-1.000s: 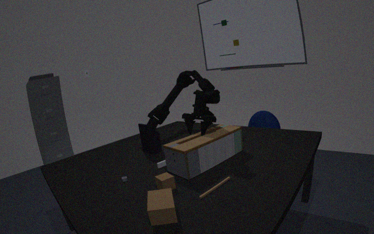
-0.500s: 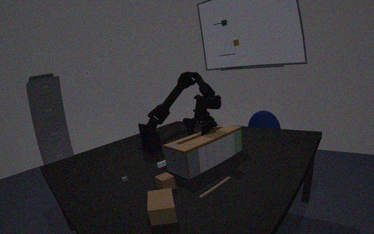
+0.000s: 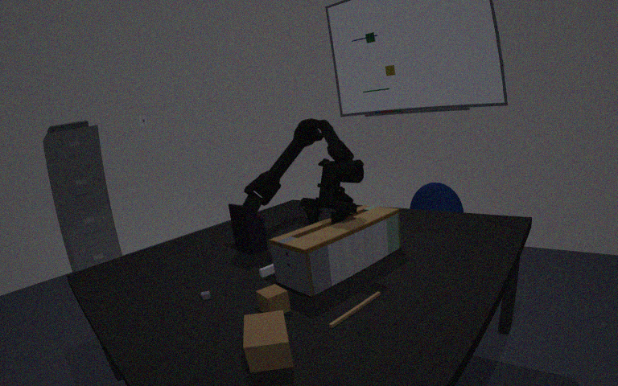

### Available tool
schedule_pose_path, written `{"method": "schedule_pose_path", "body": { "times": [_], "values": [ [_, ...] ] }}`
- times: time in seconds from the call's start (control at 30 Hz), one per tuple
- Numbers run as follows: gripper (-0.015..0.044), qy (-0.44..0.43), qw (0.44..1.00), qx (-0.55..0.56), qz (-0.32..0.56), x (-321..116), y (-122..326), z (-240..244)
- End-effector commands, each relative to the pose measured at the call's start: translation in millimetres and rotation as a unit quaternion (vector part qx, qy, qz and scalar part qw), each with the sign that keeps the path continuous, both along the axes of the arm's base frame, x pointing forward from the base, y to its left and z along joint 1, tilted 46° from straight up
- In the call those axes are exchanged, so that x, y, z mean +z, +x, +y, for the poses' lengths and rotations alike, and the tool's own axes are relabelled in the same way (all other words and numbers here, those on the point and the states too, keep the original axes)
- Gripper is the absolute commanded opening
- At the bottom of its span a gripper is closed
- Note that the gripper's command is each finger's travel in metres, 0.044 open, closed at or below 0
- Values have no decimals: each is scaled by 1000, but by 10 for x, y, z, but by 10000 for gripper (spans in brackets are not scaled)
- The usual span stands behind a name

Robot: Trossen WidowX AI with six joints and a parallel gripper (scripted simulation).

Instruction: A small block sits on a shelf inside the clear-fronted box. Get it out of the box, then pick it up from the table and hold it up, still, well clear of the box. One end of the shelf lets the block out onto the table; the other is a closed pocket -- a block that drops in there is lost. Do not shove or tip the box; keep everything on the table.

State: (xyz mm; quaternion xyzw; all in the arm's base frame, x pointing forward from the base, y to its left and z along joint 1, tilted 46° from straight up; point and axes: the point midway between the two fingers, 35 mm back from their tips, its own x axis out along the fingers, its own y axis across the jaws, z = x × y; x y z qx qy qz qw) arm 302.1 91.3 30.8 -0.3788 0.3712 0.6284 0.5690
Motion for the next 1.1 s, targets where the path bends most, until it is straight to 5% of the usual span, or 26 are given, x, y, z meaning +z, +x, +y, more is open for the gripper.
{"method": "schedule_pose_path", "body": {
  "times": [0.0, 1.07],
  "values": [
    [400, -1, 1000, 2, 4, -108, -18, -82],
    [400, -3, 1000, 2, 3, -688, -1, -652]
  ]
}}
